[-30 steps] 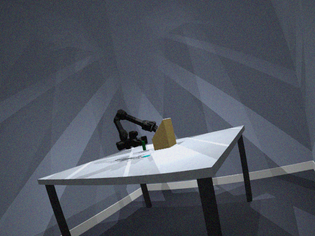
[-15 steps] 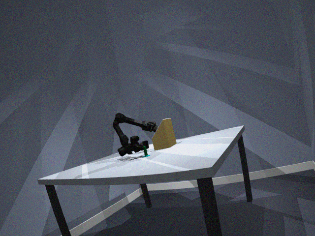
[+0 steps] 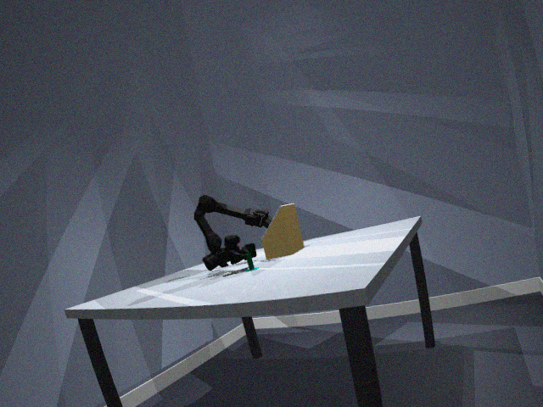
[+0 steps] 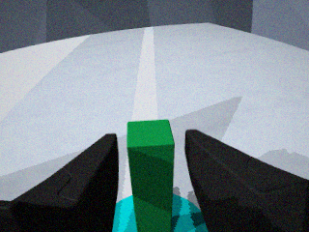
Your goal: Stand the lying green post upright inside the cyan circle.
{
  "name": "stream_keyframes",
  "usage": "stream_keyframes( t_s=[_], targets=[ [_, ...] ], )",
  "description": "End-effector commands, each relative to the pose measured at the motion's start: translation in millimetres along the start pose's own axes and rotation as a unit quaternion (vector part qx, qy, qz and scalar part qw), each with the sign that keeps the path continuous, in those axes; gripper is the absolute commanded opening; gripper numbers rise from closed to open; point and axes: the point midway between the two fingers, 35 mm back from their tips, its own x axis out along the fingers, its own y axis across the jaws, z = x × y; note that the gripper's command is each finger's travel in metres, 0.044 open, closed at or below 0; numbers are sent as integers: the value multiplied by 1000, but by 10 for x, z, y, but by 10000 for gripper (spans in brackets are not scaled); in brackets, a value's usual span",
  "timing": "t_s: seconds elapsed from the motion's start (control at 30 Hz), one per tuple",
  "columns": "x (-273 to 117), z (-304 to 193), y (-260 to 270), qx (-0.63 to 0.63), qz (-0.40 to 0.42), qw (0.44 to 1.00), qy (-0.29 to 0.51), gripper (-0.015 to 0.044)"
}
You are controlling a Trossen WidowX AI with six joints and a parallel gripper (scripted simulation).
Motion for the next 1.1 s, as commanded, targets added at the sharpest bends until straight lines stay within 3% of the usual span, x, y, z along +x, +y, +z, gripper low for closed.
stream_keyframes(
  t_s=[0.0, 0.23, 0.7, 0.87, 1.07],
  targets=[
    [-3, -1, -2, -2, 0, 1000, -1, 233],
    [-3, -1, -2, -2, 0, 1000, -1, 400],
    [-98, 830, 7, -7, -5, 1000, -6, 400],
    [-94, 873, 16, -4, -2, 1000, -3, 400],
    [179, 886, 122, 67, 81, 988, 114, 400]
  ],
)
